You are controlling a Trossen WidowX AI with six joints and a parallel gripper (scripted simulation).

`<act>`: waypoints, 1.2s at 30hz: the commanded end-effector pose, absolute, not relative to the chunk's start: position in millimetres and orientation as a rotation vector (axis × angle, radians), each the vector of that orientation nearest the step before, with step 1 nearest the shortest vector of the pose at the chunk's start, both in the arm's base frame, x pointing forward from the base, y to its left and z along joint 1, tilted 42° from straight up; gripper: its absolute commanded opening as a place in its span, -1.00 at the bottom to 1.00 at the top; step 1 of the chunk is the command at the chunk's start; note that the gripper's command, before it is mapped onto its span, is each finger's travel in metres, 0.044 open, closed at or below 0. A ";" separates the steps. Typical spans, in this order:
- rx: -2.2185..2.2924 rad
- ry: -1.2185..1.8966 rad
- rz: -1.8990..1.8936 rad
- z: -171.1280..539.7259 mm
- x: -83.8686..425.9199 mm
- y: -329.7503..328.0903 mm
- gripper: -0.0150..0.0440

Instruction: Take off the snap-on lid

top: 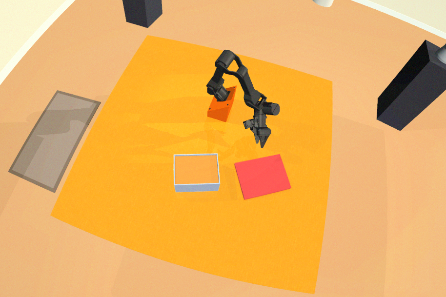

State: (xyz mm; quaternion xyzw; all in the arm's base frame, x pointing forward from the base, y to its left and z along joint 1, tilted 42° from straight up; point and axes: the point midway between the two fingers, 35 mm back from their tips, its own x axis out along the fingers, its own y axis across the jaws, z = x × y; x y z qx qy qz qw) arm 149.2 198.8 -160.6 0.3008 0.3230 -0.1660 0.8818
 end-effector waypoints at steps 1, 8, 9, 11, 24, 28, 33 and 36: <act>0.632 0.669 -0.346 -154.7 146.7 203.0 1.00; 0.632 0.669 -0.347 -143.8 140.8 209.6 1.00; 0.632 0.669 -0.347 -142.2 140.0 210.6 1.00; 0.632 0.670 -0.347 -139.1 138.4 212.5 1.00; 0.632 0.671 -0.347 -118.6 127.6 224.7 1.00; 0.632 0.671 -0.347 -112.3 124.3 228.5 1.00; 0.632 0.672 -0.347 -104.5 120.1 233.2 1.00; 0.632 0.672 -0.347 -100.9 118.3 235.3 1.00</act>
